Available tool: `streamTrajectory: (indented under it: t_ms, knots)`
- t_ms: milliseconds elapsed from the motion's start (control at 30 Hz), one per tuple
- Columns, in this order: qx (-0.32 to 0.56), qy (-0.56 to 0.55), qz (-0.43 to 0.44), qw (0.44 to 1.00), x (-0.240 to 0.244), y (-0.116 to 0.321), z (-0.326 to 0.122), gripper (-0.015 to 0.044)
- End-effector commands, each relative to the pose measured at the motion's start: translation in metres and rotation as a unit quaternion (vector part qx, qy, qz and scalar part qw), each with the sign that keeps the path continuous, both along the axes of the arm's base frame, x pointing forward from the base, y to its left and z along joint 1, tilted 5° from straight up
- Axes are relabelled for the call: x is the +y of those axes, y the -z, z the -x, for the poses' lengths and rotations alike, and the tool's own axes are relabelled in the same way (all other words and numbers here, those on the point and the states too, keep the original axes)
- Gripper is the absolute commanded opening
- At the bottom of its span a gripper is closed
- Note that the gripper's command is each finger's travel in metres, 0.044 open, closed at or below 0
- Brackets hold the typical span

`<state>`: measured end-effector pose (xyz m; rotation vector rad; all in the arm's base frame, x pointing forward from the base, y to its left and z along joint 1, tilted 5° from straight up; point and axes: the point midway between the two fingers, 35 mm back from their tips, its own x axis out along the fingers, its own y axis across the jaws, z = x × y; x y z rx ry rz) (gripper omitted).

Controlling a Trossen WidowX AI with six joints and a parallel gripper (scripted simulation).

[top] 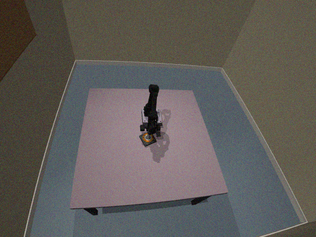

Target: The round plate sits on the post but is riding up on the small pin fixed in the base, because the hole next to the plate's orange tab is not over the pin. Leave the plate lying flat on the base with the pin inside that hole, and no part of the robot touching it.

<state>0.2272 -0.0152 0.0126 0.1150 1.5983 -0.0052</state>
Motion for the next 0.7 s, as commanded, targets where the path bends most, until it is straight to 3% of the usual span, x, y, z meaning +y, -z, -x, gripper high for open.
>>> streamTrajectory:
  t_ms: [0,667]
  knots:
    - [0.002,0.001,0.003,1.0,0.003,0.002,-0.001,0.0]
    - [0.002,0.001,0.002,1.0,0.016,0.003,-0.01,0.0]
